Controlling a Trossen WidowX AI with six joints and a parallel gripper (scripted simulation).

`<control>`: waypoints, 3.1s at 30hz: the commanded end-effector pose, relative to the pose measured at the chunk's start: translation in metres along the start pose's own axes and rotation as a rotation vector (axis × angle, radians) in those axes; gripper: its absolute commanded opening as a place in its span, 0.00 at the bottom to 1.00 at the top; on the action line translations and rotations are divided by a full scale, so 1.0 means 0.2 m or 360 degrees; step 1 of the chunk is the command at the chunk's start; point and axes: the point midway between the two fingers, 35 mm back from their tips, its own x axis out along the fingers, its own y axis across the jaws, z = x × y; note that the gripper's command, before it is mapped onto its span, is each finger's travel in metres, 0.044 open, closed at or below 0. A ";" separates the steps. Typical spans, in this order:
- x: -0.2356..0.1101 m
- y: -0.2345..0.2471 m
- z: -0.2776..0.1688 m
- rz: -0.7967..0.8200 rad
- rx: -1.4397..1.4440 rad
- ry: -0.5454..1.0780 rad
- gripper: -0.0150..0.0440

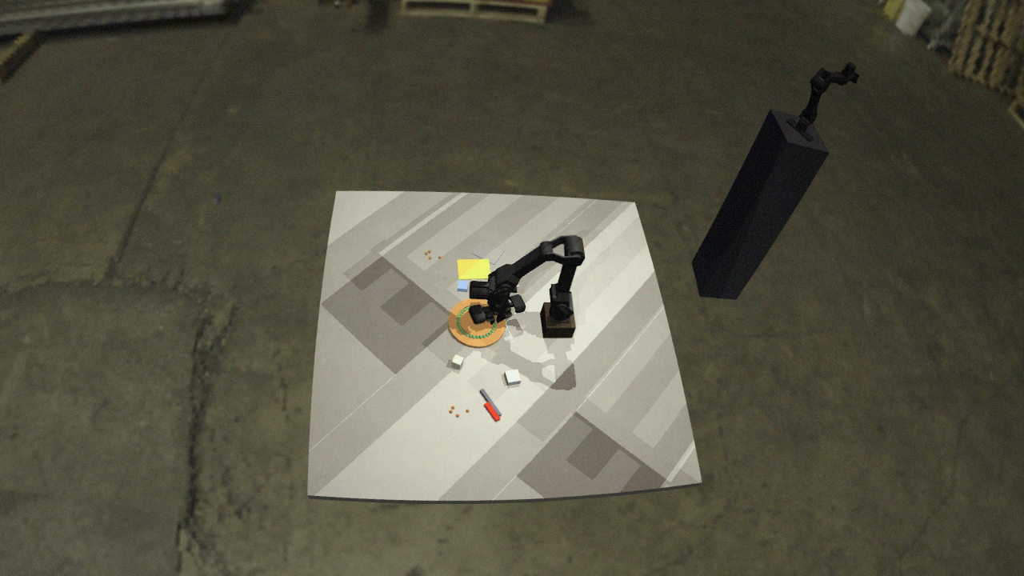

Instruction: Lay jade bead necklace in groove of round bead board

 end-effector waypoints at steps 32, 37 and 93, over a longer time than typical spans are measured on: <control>0.00 0.00 0.00 0.0001 0.0000 0.0000 0.25; -0.04 -0.01 0.00 -0.0006 0.0005 0.0003 0.25; -0.15 0.00 0.03 -0.0006 -0.0434 0.0003 0.78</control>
